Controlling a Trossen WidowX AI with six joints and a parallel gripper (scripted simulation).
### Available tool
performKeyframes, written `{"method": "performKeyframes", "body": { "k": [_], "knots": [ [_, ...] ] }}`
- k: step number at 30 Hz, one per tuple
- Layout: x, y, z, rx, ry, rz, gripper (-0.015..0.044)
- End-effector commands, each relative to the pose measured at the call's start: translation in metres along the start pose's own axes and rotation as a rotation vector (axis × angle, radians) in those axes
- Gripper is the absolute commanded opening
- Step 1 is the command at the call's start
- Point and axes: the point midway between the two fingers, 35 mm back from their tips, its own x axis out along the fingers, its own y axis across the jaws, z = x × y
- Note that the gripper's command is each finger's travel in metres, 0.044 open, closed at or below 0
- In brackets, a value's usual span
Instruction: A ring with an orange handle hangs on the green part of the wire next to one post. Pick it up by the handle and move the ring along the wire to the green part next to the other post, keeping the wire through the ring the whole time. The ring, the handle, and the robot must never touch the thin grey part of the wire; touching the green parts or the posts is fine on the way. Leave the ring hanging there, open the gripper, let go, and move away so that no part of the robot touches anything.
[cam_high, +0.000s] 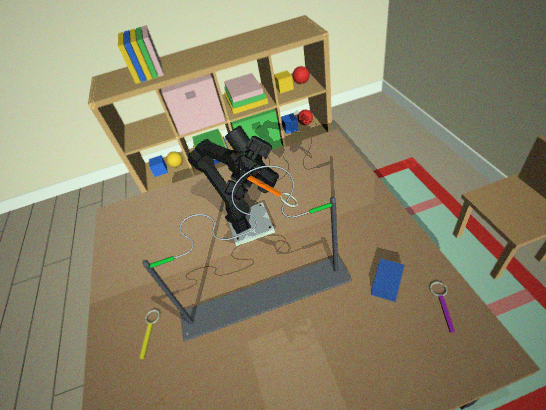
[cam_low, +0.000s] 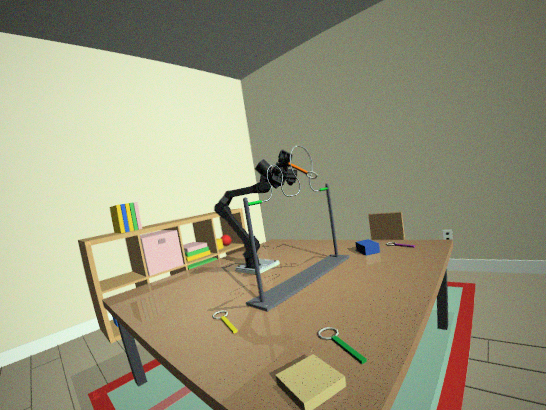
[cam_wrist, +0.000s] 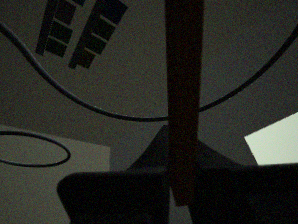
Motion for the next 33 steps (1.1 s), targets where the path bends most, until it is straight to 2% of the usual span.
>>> {"method": "performKeyframes", "body": {
  "k": [1, 19, 33],
  "knots": [
    [-0.001, 0.001, -0.003, -0.013, 0.003, -0.015, -0.0150],
    [-0.005, 0.036, -0.003, 0.116, 0.023, 0.056, -0.0150],
    [-0.017, 0.084, 0.009, 0.383, 0.059, 0.204, -0.0150]
  ]
}}
